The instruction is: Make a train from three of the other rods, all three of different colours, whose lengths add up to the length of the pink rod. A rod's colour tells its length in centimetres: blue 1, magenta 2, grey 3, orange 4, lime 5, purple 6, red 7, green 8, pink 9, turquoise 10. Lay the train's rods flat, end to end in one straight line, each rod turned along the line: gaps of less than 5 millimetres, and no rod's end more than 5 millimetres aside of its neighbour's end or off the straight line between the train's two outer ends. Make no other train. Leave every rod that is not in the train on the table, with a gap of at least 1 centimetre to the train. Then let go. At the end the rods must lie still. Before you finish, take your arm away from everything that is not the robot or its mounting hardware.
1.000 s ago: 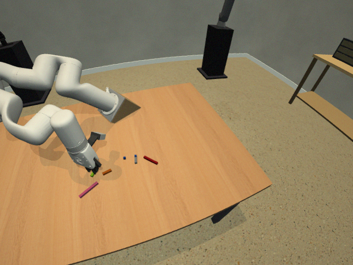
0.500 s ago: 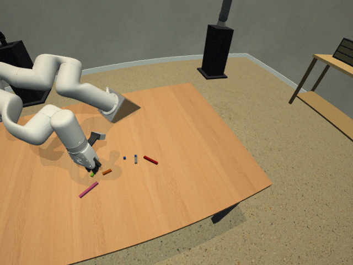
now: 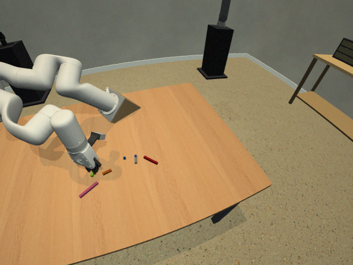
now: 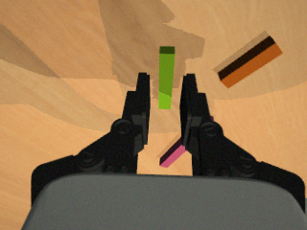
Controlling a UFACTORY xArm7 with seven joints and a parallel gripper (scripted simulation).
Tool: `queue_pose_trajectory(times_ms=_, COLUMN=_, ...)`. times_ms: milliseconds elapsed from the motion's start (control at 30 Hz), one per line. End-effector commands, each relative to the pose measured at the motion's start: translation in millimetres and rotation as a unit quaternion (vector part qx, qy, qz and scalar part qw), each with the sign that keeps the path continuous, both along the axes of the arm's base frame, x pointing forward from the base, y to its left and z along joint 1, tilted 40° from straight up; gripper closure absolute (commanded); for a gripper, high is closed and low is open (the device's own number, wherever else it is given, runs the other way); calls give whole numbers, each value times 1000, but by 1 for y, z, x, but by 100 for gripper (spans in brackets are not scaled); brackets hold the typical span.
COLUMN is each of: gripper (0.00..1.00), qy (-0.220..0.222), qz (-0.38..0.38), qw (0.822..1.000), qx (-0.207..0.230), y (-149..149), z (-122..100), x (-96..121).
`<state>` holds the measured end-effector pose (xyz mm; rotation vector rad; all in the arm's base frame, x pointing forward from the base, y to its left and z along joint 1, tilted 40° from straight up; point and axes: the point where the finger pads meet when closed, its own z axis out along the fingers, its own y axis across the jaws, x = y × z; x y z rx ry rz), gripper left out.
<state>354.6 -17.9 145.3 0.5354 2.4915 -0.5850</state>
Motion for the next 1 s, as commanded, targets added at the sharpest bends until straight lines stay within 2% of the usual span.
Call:
queue_pose_trajectory(times_ms=0, gripper=76, qy=-1, qz=1, qw=1000, qx=0, y=1, z=1, x=0)
queue_pose_trajectory(times_ms=967, gripper=76, qy=-1, qz=1, qw=1000, qx=0, y=-5, z=-9, x=5)
